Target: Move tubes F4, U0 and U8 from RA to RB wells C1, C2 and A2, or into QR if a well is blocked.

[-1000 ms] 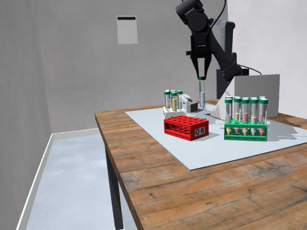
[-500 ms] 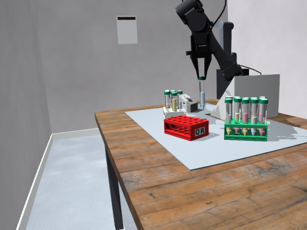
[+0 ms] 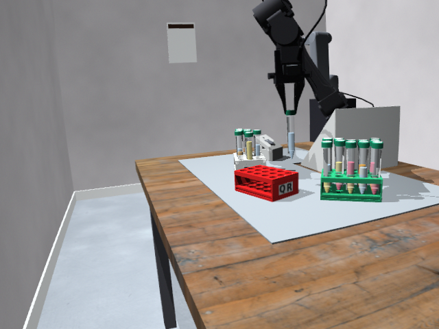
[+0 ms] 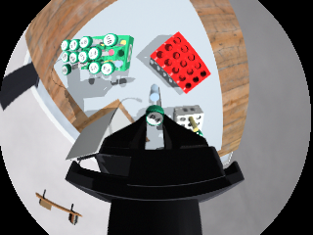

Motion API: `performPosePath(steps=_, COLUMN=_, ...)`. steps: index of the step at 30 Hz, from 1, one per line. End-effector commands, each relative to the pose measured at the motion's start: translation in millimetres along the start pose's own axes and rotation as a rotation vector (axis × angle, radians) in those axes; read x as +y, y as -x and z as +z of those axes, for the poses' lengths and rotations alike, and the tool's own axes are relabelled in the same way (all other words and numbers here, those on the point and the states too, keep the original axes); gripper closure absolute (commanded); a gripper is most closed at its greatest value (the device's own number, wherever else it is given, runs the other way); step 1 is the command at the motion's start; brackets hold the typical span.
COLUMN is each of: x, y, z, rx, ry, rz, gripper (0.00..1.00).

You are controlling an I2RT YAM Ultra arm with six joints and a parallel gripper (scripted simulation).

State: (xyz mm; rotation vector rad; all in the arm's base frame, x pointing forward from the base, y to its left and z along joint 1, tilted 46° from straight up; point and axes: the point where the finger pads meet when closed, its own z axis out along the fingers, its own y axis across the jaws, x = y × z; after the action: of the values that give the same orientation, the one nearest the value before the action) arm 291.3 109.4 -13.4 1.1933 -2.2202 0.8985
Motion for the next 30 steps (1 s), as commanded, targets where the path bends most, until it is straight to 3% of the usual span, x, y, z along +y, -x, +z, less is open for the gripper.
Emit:
performPosePath(steps=1, x=12.1, y=18.7, z=-13.3, rx=-0.033, ry=-0.01, rz=-0.002, gripper=1.0)
performPosePath(steps=9, x=25.5, y=39.5, z=-13.6, rx=-0.028, ry=-0.009, rz=-0.004, gripper=1.0)
performPosePath(steps=12, x=25.5, y=39.5, z=-13.6, rx=-0.028, ry=-0.009, rz=-0.004, gripper=1.0)
performPosePath(steps=13, x=20.0, y=36.6, z=-23.9, rx=-0.06, ry=-0.011, rz=0.013, gripper=1.0)
performPosePath(steps=30, x=20.0, y=36.6, z=-23.9, rx=-0.06, ry=-0.011, rz=0.012, gripper=1.0)
